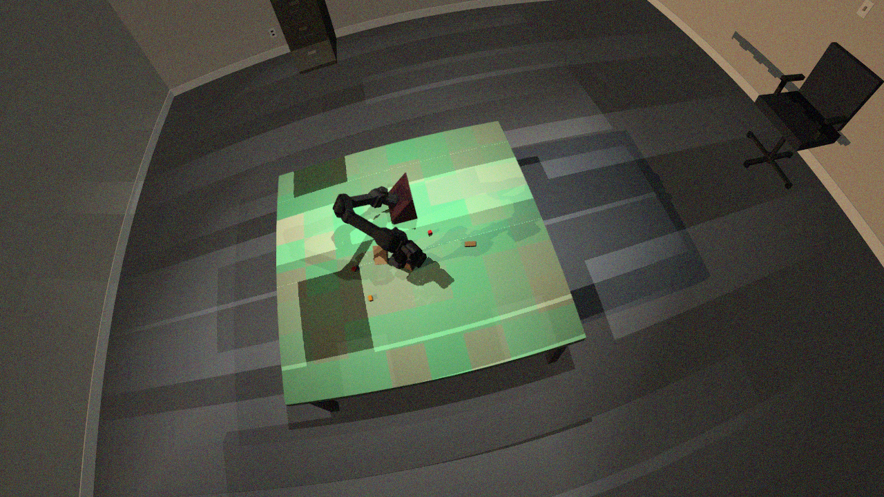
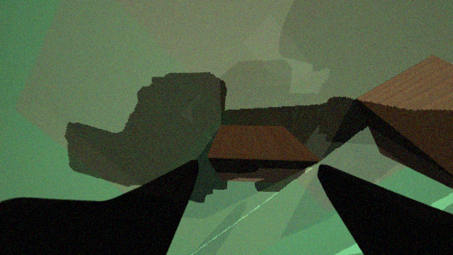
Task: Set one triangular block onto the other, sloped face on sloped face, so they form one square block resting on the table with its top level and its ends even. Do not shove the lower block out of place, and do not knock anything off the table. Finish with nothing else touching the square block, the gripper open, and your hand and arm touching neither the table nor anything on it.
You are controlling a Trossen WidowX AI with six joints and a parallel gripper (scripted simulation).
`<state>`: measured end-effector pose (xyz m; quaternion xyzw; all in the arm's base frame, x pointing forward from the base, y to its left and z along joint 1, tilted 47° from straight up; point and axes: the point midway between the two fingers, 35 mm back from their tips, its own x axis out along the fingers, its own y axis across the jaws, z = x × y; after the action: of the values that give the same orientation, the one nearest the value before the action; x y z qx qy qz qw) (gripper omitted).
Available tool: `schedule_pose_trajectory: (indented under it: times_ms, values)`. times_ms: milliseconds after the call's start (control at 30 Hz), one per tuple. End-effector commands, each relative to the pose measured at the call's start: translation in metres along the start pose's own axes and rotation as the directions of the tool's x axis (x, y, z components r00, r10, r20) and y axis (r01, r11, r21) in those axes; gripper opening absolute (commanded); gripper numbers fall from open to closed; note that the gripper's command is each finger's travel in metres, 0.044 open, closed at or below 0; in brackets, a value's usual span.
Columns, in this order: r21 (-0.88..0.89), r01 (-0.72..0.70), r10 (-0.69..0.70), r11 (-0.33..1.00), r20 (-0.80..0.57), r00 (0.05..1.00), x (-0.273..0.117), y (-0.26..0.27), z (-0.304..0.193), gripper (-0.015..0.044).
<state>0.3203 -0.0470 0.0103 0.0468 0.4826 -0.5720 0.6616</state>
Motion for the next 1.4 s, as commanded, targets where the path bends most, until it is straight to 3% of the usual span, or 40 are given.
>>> schedule_pose_trajectory:
  times_ms: [0,300,500,733,1367]
  values:
    - [0.004,-0.013,0.013,1.000,0.002,1.000,-0.030,0.001,-0.001,0.0440]
    - [0.002,-0.022,0.022,1.000,0.005,1.000,-0.025,0.003,0.001,0.0440]
    - [0.020,-0.023,0.027,1.000,-0.238,0.971,-0.036,0.006,0.030,0.0440]
    - [0.070,-0.054,0.082,0.996,-0.496,0.864,-0.052,-0.003,0.067,0.0440]
    - [0.062,-0.048,0.073,0.997,-0.505,0.860,-0.039,-0.001,0.061,0.0440]
